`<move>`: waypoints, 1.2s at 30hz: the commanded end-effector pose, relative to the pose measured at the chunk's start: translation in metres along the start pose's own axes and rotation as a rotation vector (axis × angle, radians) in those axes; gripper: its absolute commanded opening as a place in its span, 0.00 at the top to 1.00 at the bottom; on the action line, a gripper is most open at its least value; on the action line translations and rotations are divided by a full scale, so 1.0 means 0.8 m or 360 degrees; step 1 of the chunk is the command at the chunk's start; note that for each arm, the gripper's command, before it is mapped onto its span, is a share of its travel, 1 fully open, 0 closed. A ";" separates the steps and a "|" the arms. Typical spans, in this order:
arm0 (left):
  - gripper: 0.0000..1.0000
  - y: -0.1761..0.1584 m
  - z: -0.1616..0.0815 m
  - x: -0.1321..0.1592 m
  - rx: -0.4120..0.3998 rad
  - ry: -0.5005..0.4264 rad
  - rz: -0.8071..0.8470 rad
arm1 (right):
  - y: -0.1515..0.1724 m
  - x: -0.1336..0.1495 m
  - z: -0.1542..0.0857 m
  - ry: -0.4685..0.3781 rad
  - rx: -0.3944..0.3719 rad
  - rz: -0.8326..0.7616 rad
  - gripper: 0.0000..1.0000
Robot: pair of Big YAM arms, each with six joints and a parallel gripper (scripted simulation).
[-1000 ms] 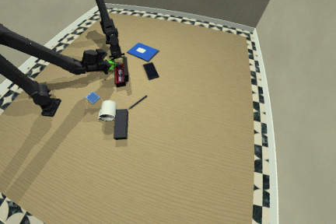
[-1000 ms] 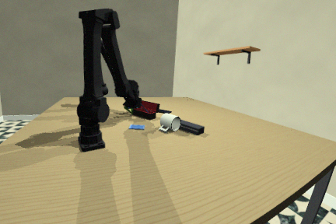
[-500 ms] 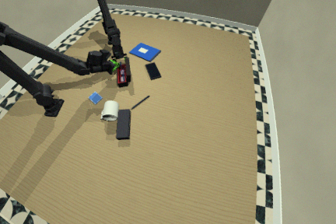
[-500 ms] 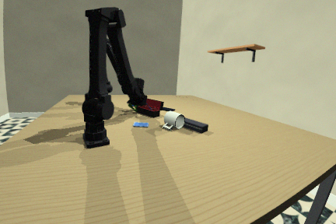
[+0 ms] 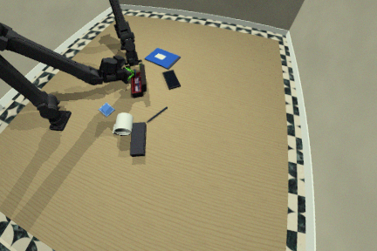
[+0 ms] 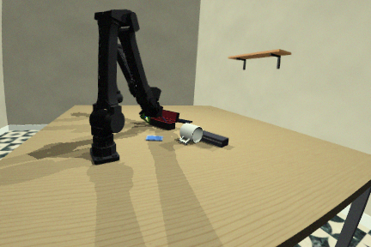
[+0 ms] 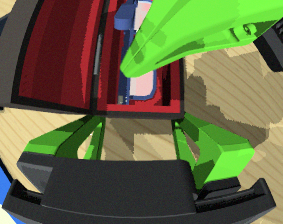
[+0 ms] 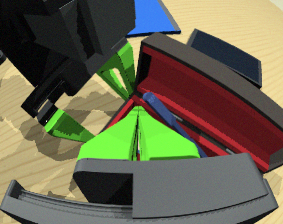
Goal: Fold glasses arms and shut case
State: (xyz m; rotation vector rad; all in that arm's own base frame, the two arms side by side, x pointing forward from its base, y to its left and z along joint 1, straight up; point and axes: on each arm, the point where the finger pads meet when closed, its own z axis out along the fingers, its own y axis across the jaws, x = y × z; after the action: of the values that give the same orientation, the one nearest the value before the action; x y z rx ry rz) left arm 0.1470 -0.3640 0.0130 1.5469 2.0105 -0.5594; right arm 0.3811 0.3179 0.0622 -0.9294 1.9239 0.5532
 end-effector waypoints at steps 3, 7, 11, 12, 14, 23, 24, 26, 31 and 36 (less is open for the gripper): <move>0.43 0.004 -0.002 -0.031 -0.0010 -0.0082 0.0008 | -0.017 -0.014 0.015 -0.0007 -0.0012 -0.0043 1.00; 0.43 0.004 -0.002 -0.031 -0.0010 -0.0082 0.0008 | -0.019 -0.015 0.017 -0.0006 -0.0041 -0.0061 1.00; 0.43 0.004 -0.002 -0.031 -0.0010 -0.0082 0.0008 | -0.020 -0.016 0.019 -0.0005 -0.0071 -0.0079 1.00; 0.43 0.004 -0.002 -0.031 -0.0010 -0.0082 0.0008 | -0.021 -0.016 0.019 -0.0005 -0.0078 -0.0083 1.00; 0.43 0.004 -0.002 -0.031 -0.0010 -0.0082 0.0008 | -0.021 -0.016 0.019 -0.0005 -0.0078 -0.0083 1.00; 0.43 0.004 -0.002 -0.031 -0.0010 -0.0082 0.0008 | -0.024 -0.017 0.024 0.0000 -0.0086 -0.0101 1.00; 0.43 0.004 -0.002 -0.031 -0.0010 -0.0082 0.0008 | -0.024 -0.017 0.024 0.0000 -0.0086 -0.0101 1.00; 0.43 0.004 -0.002 -0.031 -0.0010 -0.0082 0.0008 | -0.025 -0.018 0.020 0.0000 -0.0086 -0.0100 1.00; 0.43 0.004 -0.002 -0.031 -0.0010 -0.0082 0.0008 | -0.025 -0.018 0.013 -0.0001 -0.0086 -0.0100 1.00; 0.43 0.004 -0.002 -0.031 -0.0010 -0.0082 0.0008 | -0.024 -0.020 0.001 -0.0007 -0.0085 -0.0100 1.00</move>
State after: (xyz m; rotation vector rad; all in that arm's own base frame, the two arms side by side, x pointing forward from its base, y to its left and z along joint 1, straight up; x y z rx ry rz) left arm 0.1470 -0.3640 0.0130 1.5469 2.0105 -0.5594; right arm 0.3925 0.3163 0.0569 -1.0274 1.9084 0.5857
